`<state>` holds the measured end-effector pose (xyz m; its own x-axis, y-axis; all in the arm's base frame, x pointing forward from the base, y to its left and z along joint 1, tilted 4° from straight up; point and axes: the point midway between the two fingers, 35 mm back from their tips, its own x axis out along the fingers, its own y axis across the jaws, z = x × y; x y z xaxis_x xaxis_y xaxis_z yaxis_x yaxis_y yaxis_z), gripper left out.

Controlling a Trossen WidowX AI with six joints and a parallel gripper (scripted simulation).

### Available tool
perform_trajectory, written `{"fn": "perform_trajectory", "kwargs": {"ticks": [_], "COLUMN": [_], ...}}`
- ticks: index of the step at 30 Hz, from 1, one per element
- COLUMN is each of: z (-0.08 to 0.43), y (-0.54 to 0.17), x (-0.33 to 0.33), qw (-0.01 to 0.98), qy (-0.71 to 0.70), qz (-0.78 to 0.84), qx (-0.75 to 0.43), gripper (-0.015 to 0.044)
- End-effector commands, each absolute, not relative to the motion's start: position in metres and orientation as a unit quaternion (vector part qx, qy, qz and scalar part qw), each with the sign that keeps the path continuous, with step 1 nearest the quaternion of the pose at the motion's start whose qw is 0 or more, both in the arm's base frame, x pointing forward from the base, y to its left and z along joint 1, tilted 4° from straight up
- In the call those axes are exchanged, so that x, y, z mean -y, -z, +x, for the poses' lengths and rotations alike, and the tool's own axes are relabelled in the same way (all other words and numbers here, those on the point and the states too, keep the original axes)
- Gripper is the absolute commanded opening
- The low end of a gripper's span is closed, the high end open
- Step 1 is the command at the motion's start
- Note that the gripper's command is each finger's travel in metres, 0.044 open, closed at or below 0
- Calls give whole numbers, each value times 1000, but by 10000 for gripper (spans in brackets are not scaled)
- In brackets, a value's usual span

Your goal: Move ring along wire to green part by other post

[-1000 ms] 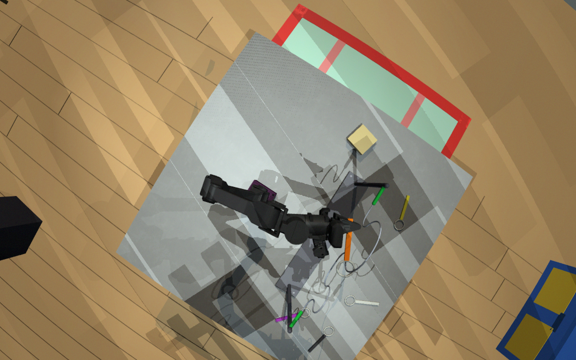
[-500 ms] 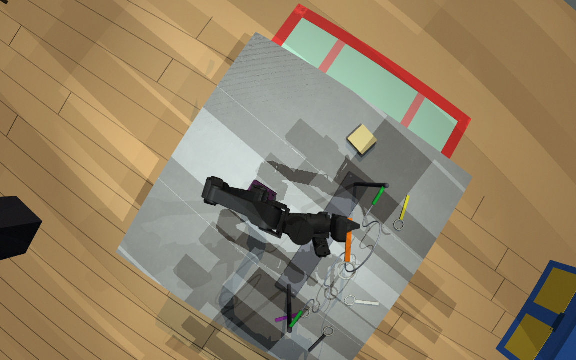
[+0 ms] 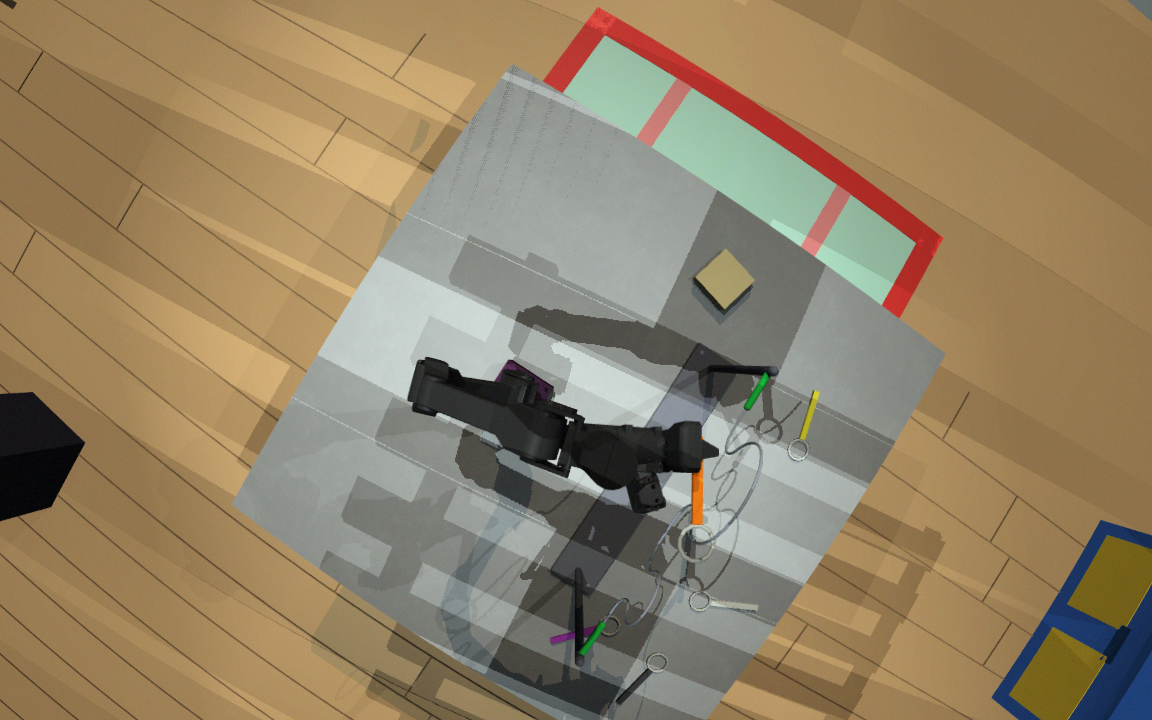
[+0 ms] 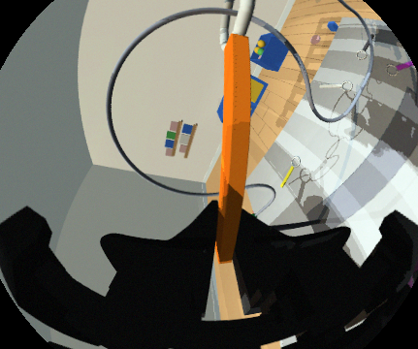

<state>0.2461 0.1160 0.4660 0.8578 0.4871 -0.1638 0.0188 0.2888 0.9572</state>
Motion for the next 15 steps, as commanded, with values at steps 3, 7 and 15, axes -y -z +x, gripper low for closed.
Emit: {"fn": "perform_trajectory", "kwargs": {"ticks": [3, 7, 15], "z": [246, 246, 247], "y": [-465, -463, -461], "x": [-116, -115, -114], "qw": [795, 809, 835], "qy": [-143, -136, -123], "qz": [546, 527, 487], "qx": [-221, -222, -224], "gripper": [-150, -150, -150]}}
